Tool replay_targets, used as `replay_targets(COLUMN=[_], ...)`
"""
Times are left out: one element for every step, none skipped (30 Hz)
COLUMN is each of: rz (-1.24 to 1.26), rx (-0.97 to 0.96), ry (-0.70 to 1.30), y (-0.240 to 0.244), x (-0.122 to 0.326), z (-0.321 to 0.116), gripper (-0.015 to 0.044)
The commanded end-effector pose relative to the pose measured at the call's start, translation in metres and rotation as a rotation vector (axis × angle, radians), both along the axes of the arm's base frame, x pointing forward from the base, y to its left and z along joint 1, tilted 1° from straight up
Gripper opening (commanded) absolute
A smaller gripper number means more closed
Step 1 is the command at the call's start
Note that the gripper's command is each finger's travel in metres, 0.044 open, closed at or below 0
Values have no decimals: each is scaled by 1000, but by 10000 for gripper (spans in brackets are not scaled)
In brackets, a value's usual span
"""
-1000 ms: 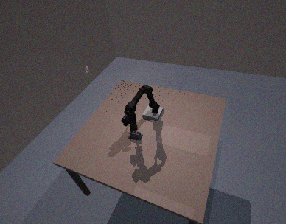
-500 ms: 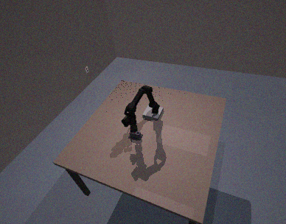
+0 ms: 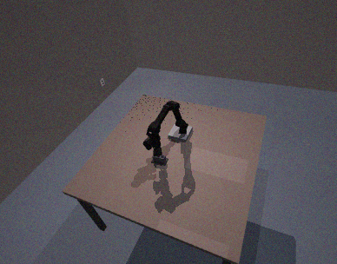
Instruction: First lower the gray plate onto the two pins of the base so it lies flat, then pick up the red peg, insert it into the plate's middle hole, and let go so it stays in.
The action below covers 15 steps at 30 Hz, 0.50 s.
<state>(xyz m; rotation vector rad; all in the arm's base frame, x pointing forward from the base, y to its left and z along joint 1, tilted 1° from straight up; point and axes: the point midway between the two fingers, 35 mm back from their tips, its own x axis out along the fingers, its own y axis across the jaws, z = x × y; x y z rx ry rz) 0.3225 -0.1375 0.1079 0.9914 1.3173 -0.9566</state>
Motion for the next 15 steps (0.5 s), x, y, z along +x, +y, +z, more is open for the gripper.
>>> replay_targets(rz=[0,0,0,0,0,0,0,0,0,0,-3,-3,-3,-3,-3], rx=[0,0,0,0,0,0,0,0,0,0,0,0,0,0,0], ry=[0,0,0,0,0,0,0,0,0,0,1,1,1,1,1], y=[0,0,-1,-1,-1,-1,-1,-1,-1,-1,-1,-1,-1,-1,-1], x=[0,0,0,0,0,0,0,0,0,0,0,0,0,0,0], z=[0,-1,-1,-1,-1,-2,-2,-2,-2,-3,-2,-2,-2,-2,-2], gripper=[0,0,0,0,0,0,0,0,0,0,0,0,0,0,0])
